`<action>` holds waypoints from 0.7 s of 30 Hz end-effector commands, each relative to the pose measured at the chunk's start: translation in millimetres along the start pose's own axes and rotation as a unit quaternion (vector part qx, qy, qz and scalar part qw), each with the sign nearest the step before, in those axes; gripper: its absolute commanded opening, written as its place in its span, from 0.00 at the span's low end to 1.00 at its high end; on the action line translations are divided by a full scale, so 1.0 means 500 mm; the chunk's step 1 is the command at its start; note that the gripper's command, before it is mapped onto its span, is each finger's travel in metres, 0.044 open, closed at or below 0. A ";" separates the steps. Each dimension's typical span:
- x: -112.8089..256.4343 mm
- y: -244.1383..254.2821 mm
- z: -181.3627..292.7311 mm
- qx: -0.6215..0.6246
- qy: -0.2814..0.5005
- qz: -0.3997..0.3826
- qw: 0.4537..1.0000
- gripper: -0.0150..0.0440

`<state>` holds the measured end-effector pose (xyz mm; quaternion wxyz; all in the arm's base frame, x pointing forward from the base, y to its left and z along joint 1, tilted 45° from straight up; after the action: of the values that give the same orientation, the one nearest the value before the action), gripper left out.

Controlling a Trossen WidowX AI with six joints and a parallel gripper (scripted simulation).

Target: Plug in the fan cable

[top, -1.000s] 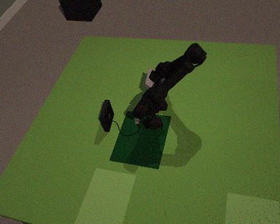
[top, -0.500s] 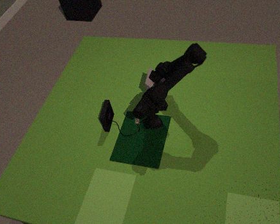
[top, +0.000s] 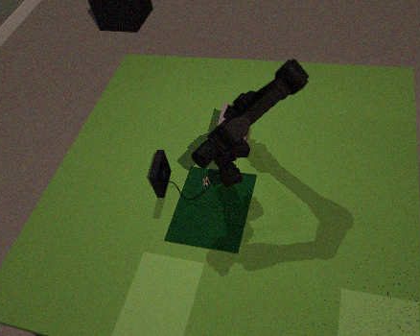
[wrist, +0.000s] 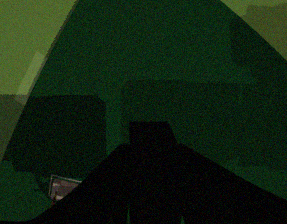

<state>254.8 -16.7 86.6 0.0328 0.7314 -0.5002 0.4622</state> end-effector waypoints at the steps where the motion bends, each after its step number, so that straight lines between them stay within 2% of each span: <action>1: 0.006 0.002 0.000 -0.008 -0.003 -0.006 1.000 0.25; 11: 0.007 0.019 0.026 -0.177 0.000 -0.007 0.984 0.25; 21: 0.008 0.038 0.053 -0.344 0.003 -0.007 0.939 0.25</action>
<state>256.8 -38.3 71.0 0.2491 0.6913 -0.6109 0.2946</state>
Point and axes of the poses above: the point midway between the two fingers, 35 mm back from their tips, its own x axis back along the fingers, its own y axis across the jaws, z = x × y, the point moved 9 cm from there along x, back along the fingers, and after that the axes turned 6 degrees about x, right-handed, at the moved point
